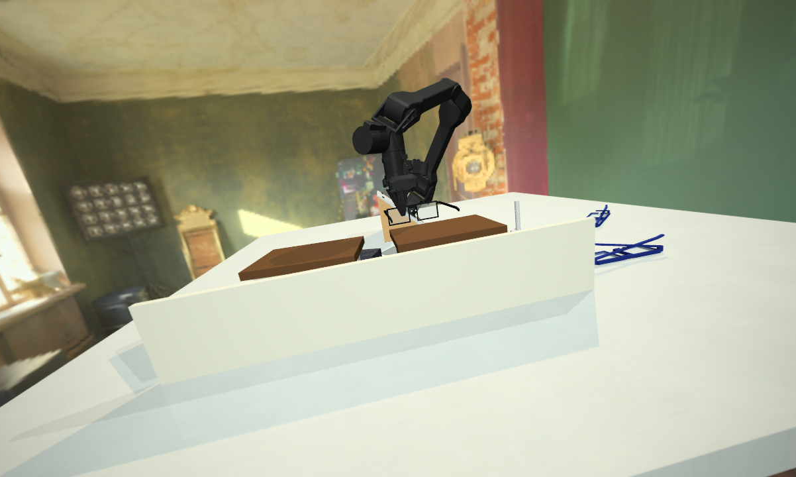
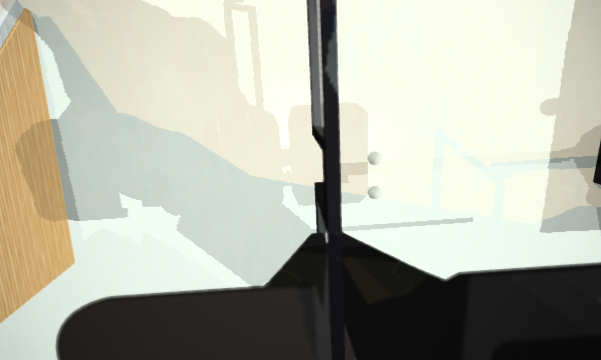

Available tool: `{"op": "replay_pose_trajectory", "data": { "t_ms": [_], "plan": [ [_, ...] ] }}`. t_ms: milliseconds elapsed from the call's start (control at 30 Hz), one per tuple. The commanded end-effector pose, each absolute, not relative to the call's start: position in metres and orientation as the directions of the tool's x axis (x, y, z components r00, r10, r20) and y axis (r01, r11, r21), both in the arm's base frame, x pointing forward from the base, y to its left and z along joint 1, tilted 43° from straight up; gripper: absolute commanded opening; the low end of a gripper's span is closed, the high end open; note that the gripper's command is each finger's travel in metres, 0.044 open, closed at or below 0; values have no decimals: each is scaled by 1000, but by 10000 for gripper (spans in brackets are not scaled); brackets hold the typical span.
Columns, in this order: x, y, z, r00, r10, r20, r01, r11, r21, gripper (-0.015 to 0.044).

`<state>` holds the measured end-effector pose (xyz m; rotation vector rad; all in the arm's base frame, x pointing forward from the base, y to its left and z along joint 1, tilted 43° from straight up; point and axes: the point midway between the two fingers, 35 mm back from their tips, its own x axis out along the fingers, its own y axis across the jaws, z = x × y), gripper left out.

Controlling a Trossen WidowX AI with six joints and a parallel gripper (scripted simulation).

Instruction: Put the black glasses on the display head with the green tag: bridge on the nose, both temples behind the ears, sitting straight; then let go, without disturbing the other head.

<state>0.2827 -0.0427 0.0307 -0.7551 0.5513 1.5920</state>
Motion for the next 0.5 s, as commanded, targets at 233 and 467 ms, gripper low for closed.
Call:
{"op": "replay_pose_trajectory", "data": {
  "t_ms": [233, 467],
  "plan": [
    [280, -35, 24, -67, 680, -730, -986, -157, -56, 0],
    [280, -31, 21, -67, 680, -730, -986, -157, -56, 0]
  ]
}}
